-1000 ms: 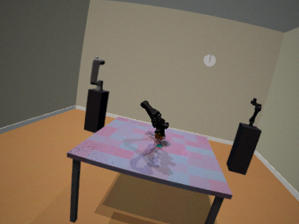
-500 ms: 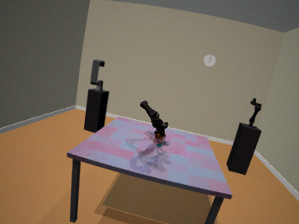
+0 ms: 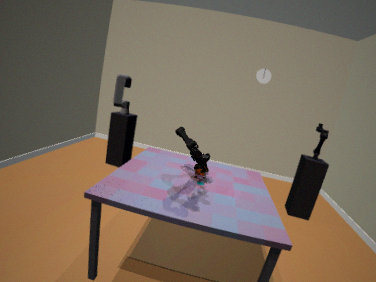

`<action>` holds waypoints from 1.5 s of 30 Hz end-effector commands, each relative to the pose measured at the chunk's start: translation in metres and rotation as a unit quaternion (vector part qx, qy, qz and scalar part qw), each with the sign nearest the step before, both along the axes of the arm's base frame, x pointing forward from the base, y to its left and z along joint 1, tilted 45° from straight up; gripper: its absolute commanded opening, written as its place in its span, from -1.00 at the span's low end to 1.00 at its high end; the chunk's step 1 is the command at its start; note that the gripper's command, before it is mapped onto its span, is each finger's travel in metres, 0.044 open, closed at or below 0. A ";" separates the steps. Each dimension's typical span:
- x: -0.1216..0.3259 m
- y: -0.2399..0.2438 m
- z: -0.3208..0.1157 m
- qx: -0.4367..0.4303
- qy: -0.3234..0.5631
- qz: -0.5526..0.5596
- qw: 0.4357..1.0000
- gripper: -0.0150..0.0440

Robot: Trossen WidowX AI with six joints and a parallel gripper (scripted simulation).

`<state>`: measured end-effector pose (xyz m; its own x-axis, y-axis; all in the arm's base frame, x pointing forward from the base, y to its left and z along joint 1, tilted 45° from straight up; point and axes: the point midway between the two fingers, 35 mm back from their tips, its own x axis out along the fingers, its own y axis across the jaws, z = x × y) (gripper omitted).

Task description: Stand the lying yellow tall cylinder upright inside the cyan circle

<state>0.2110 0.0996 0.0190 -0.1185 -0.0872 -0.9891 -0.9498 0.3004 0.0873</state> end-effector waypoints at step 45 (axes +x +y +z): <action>0.003 0.000 0.007 0.170 -0.052 0.021 0.984 -0.14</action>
